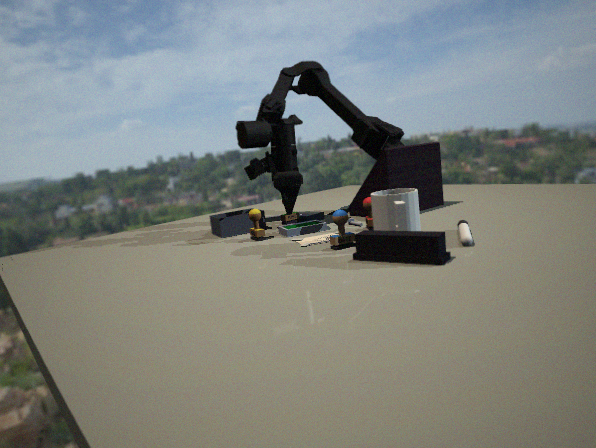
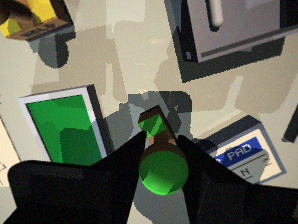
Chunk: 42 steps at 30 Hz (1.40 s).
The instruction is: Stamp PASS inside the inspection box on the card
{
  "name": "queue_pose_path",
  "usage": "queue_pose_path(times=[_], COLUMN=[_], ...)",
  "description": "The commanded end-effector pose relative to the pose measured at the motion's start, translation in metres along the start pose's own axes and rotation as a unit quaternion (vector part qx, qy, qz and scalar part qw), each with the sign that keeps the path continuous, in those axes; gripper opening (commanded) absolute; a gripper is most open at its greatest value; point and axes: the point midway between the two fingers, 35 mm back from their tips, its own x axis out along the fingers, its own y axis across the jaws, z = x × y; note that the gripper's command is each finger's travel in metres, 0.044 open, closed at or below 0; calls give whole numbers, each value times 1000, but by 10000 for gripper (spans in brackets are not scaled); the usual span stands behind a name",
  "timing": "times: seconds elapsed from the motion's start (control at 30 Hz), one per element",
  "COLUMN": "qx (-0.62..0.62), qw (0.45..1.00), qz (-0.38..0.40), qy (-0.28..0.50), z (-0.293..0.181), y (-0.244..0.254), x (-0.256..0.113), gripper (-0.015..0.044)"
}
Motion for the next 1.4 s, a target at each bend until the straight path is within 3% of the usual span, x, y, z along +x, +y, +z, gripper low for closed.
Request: queue_pose_path(times=[0.0,0.1,0.43,0.57,0.8,1.37], qx=[-6,-6,-1,-1,-7,-7], qw=[1000,1000,1000,1000,1000,1000], qz=[-5,-5,-1,1,-2,-3], qy=[2,2,1,2,4,4], z=[-3,-3,-1,1,2,2], y=[-1,-1,-1,2,0,-1], x=[7,7,4,-6,-110,-112], gripper=[0,0,261,261,261,261])
